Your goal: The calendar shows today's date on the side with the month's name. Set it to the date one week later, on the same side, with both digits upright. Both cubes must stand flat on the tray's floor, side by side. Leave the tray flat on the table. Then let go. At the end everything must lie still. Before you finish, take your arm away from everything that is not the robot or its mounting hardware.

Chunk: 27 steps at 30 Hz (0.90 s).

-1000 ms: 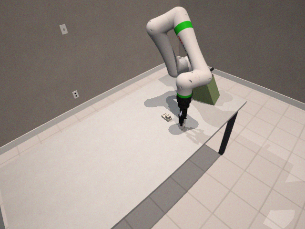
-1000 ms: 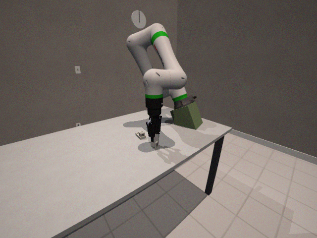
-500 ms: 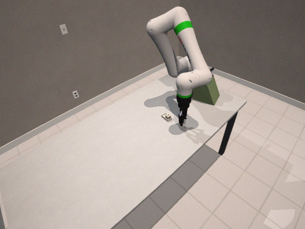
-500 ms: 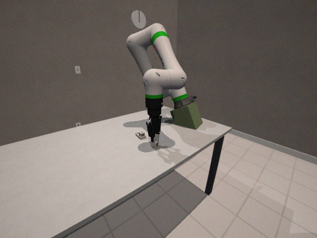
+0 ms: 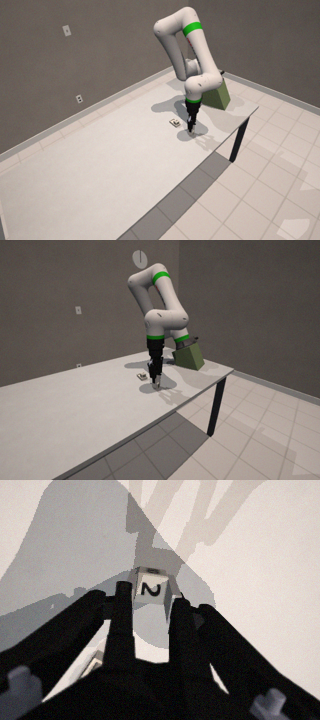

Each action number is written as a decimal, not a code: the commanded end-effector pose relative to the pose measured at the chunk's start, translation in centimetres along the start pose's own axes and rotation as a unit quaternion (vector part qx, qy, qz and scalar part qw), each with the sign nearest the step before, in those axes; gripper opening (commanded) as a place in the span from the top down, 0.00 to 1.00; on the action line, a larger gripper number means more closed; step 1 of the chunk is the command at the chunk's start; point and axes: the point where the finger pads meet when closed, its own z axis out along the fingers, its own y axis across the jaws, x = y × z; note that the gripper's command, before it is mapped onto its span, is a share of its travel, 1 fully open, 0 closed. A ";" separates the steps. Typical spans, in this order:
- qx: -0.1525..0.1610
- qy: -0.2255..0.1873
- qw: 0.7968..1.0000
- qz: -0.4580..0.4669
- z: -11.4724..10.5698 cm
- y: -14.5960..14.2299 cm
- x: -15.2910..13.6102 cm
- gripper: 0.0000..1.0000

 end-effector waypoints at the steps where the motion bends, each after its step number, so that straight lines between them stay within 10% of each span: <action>1: 0.000 0.000 1.000 0.000 0.0 0.0 0.0 0.83; 27: 0.000 0.000 1.000 0.000 0.0 0.0 0.0 0.76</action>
